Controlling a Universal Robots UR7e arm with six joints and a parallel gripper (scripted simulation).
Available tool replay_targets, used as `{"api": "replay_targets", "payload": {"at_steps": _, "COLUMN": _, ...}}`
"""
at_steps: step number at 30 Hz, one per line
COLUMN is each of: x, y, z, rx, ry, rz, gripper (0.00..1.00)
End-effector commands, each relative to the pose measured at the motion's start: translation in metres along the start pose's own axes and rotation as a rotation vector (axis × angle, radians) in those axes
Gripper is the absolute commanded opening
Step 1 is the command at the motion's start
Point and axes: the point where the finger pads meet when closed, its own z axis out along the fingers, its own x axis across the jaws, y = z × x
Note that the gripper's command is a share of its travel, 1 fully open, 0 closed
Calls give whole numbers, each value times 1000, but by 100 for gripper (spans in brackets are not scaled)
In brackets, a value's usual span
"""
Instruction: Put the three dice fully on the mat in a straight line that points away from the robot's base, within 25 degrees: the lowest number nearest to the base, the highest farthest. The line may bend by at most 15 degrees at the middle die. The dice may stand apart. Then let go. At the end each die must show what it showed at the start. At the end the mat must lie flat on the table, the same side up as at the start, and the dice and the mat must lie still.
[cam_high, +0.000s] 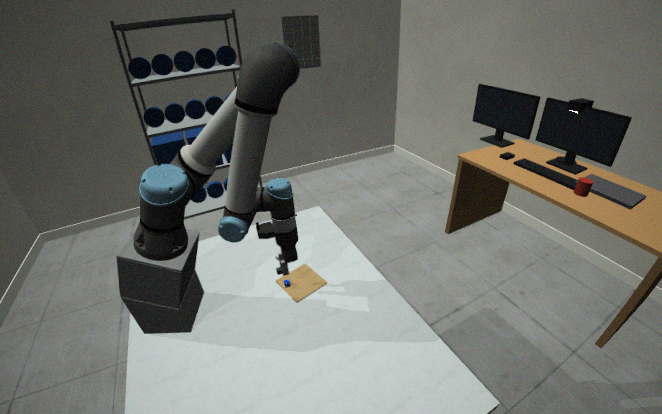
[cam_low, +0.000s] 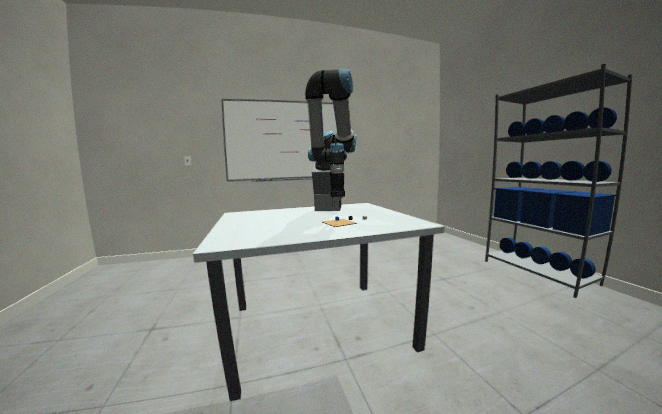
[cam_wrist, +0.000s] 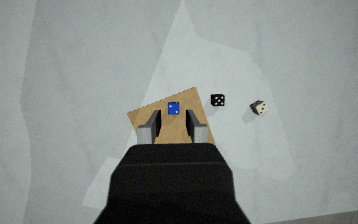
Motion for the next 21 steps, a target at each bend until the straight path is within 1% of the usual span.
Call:
{"api": "replay_targets", "payload": {"at_steps": 1, "x": 0, "y": 0, "z": -11, "rx": -1, "ry": 0, "rz": 0, "gripper": 70}}
{"api": "replay_targets", "payload": {"at_steps": 7, "x": 0, "y": 0, "z": -17, "rx": -1, "ry": 0, "rz": 0, "gripper": 70}}
{"api": "replay_targets", "payload": {"at_steps": 14, "x": 0, "y": 0, "z": -18, "rx": -1, "ry": 0, "rz": 0, "gripper": 70}}
{"api": "replay_targets", "payload": {"at_steps": 15, "x": 0, "y": 0, "z": -18, "rx": -1, "ry": 0, "rz": 0, "gripper": 100}}
{"api": "replay_targets", "payload": {"at_steps": 21, "x": 0, "y": 0, "z": -18, "rx": -1, "ry": 0, "rz": 0, "gripper": 100}}
